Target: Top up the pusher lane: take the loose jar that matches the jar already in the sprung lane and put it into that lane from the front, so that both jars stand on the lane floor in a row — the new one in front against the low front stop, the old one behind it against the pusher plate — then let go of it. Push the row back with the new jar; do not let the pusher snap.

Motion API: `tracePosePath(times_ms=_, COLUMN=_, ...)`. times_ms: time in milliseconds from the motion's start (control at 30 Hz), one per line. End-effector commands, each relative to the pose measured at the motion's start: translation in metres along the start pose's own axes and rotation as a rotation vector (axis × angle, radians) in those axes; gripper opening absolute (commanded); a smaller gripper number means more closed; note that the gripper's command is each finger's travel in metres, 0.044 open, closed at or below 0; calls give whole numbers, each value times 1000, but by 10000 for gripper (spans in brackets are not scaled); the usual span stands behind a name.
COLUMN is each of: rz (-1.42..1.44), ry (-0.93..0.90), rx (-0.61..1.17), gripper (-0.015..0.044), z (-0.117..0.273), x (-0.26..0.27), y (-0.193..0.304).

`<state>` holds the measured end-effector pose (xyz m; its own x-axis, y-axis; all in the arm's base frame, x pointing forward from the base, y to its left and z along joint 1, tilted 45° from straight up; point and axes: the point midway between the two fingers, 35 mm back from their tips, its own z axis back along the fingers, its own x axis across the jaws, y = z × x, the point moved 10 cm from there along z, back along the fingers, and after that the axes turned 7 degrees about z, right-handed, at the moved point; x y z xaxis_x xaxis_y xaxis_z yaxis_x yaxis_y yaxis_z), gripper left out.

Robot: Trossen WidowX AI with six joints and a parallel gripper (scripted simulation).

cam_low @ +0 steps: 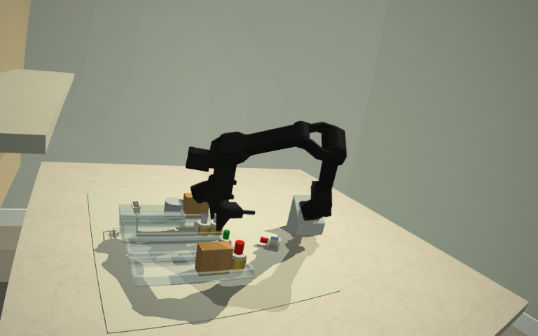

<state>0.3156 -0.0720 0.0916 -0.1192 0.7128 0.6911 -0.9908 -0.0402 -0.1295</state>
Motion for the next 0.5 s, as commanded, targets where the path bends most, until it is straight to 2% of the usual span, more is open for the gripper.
tracePosePath(times_ms=0, rz=2, ry=-2, rx=0, gripper=236, z=0, x=0, y=0)
tracePosePath(times_ms=67, rz=2, ry=-2, rx=0, gripper=278, z=0, x=0, y=0)
tracePosePath(times_ms=467, rz=2, ry=-1, rx=0, gripper=278, z=20, x=0, y=0)
